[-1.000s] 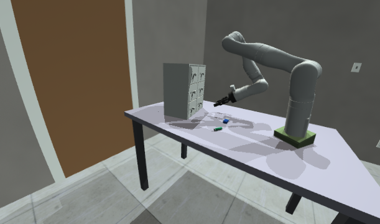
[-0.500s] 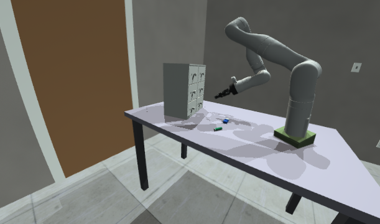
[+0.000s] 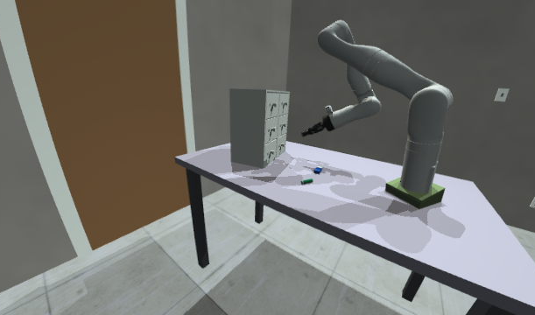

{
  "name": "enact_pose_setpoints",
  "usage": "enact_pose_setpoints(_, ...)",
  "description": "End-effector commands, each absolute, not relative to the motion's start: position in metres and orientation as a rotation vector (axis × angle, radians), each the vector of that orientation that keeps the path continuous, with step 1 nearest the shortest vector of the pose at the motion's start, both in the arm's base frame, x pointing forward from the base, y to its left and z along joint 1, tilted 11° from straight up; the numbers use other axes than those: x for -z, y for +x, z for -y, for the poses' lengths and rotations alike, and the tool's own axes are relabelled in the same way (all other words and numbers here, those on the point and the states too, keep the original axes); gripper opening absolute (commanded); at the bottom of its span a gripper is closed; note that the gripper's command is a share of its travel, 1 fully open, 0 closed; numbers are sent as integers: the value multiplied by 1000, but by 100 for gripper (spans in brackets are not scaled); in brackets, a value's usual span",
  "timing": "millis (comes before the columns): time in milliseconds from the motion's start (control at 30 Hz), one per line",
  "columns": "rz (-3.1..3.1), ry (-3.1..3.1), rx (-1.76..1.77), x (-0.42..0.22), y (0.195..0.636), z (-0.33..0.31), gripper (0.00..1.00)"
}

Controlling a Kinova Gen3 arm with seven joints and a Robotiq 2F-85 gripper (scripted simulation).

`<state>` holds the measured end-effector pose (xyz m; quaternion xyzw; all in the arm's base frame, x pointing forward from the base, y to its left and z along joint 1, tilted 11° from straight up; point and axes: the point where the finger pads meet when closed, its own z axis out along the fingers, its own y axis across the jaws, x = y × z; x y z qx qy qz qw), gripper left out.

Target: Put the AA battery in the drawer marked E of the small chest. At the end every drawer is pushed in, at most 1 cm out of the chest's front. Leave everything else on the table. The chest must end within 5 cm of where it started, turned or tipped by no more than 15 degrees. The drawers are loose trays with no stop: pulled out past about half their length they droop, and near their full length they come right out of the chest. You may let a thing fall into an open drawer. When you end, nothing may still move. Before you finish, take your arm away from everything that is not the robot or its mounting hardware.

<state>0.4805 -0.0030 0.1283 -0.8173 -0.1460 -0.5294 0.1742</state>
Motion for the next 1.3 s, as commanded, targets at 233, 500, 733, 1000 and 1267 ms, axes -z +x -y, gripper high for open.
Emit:
enact_pose_setpoints(233, 416, -2320, 1498, -130, 480, 3, 100)
enact_pose_setpoints(500, 419, -2326, 1488, -130, 480, 4, 100)
enact_pose_setpoints(733, 423, -2339, 1471, -132, 479, 4, 100)
enact_pose_setpoints(1000, 427, -2356, 1450, -133, 477, 5, 100)
enact_pose_setpoints(1267, 436, -2382, 1412, -136, 475, 7, 100)
